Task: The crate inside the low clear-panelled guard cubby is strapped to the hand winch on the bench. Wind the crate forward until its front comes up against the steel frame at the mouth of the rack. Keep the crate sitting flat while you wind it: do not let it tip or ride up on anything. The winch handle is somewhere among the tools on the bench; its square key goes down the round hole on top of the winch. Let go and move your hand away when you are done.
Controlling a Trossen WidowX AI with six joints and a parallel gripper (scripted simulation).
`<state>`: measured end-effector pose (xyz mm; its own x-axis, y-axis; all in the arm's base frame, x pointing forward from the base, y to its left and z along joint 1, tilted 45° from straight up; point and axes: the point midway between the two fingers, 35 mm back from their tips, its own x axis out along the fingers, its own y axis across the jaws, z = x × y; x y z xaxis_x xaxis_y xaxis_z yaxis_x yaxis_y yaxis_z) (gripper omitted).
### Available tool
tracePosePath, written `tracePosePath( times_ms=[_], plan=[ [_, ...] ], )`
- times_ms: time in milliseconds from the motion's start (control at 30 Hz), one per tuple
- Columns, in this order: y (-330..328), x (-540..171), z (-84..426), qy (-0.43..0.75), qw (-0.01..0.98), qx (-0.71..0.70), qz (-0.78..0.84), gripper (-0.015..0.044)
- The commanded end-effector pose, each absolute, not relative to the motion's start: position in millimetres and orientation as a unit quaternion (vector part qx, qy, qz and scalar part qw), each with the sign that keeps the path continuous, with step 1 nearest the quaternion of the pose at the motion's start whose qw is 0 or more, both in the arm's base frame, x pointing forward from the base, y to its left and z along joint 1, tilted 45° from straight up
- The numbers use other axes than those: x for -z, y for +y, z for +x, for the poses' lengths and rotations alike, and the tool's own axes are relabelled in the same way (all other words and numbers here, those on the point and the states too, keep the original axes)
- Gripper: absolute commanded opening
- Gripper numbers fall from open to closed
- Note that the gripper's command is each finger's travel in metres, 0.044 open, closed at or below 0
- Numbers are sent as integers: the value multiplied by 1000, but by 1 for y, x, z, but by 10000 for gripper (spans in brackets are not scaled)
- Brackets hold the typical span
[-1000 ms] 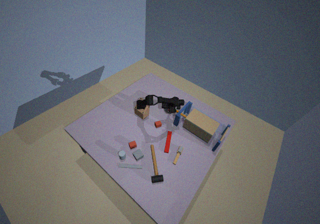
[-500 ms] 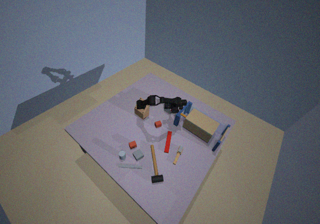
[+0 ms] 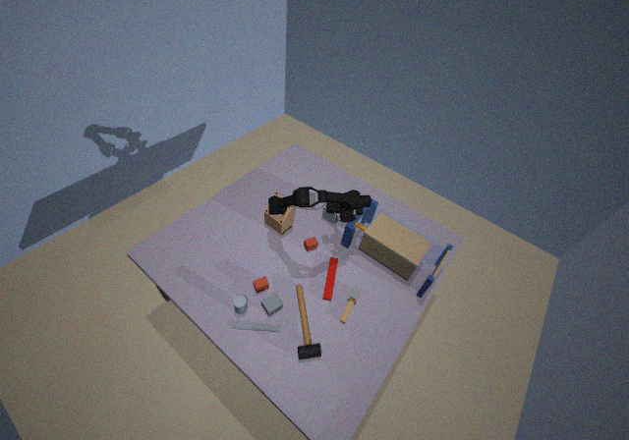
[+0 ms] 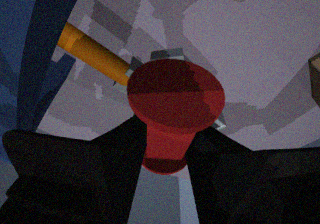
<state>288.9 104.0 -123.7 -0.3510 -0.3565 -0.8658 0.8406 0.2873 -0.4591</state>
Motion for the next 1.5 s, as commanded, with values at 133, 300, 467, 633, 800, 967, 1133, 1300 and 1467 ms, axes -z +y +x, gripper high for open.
tracePosePath(
  times_ms=[133, 300, 467, 633, 800, 967, 1133, 1300, 1467],
  plan=[
    [115, 139, 303, 596, 540, 554, 215, 0],
    [119, 144, 306, 596, 540, 554, 215, 0],
    [124, 148, 309, 596, 540, 553, 215, 0],
    [129, 153, 311, 596, 540, 553, 215, 0],
    [134, 158, 312, 596, 540, 553, 215, 0],
    [139, 163, 314, 596, 540, 553, 216, 0],
    [144, 167, 314, 596, 540, 553, 216, 0],
    [149, 172, 315, 597, 540, 553, 216, 0],
    [154, 177, 314, 597, 540, 553, 216, 0]
  ],
)
